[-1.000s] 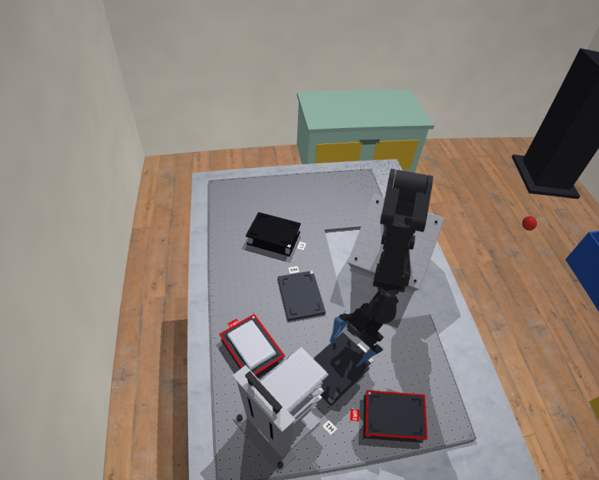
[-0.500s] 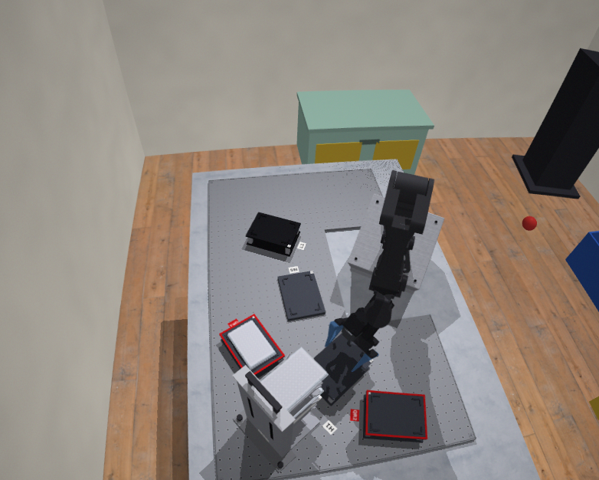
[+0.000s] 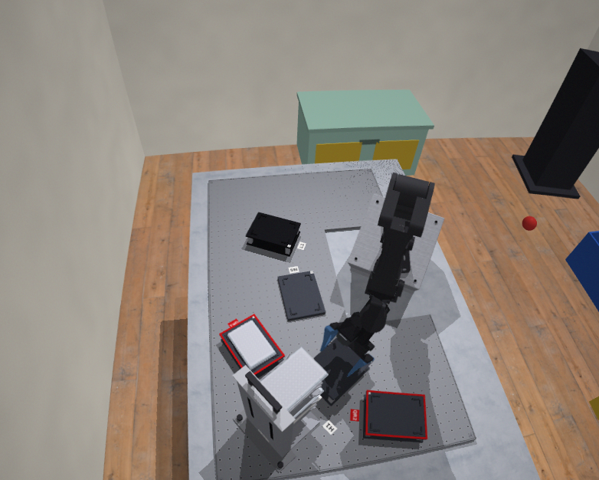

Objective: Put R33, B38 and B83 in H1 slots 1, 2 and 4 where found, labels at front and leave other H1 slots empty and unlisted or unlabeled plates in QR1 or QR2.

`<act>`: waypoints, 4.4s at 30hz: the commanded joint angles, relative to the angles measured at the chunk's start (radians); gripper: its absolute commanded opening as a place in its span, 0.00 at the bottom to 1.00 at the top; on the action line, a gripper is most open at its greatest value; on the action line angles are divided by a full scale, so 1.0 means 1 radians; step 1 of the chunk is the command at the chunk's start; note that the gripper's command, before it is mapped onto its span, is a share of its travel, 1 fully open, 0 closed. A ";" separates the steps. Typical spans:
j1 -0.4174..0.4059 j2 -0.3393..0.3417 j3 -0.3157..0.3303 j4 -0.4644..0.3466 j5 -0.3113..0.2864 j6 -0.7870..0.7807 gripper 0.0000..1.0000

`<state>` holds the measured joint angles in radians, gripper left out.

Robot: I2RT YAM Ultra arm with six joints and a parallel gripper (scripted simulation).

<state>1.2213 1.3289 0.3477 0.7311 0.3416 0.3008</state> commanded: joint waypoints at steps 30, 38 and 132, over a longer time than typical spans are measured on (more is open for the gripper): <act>-0.082 0.075 0.173 -0.089 -0.075 -0.024 1.00; -0.094 0.089 0.204 -0.105 -0.087 -0.027 1.00; -0.125 0.119 0.308 -0.158 -0.124 -0.029 0.86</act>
<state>1.0843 1.4834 0.6815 0.5594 0.2043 0.2646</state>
